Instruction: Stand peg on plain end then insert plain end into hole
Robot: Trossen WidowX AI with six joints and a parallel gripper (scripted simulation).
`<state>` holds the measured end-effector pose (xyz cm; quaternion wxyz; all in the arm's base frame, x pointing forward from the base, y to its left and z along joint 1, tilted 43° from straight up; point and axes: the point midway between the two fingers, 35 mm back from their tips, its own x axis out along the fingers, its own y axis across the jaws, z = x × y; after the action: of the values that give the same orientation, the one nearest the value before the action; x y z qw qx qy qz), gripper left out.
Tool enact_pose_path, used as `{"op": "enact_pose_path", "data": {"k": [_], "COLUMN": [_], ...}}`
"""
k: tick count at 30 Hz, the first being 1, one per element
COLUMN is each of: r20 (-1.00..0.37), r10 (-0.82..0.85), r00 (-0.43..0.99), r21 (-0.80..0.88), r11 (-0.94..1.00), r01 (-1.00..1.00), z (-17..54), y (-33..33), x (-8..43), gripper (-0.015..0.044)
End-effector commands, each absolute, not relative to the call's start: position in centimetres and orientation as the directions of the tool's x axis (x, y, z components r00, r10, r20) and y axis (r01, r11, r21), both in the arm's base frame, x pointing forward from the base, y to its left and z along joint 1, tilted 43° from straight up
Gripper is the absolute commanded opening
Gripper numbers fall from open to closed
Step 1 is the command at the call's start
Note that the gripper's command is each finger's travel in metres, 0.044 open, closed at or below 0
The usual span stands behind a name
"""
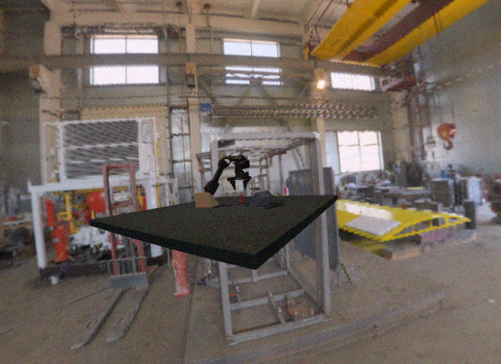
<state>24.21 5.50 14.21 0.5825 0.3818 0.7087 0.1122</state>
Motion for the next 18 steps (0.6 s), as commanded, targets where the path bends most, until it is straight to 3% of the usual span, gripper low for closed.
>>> {"op": "enact_pose_path", "data": {"k": [1,18], "r20": [-0.736,-0.737], "r10": [0.676,0.675], "r00": [-0.035,-0.034], "r21": [0.614,0.614], "r11": [0.689,0.691], "r01": [0.385,0.383], "z": [13.6,11.9], "y": [6.2,7.7], "x": [24.0,24.1], "gripper": [0.044,0.044]}}
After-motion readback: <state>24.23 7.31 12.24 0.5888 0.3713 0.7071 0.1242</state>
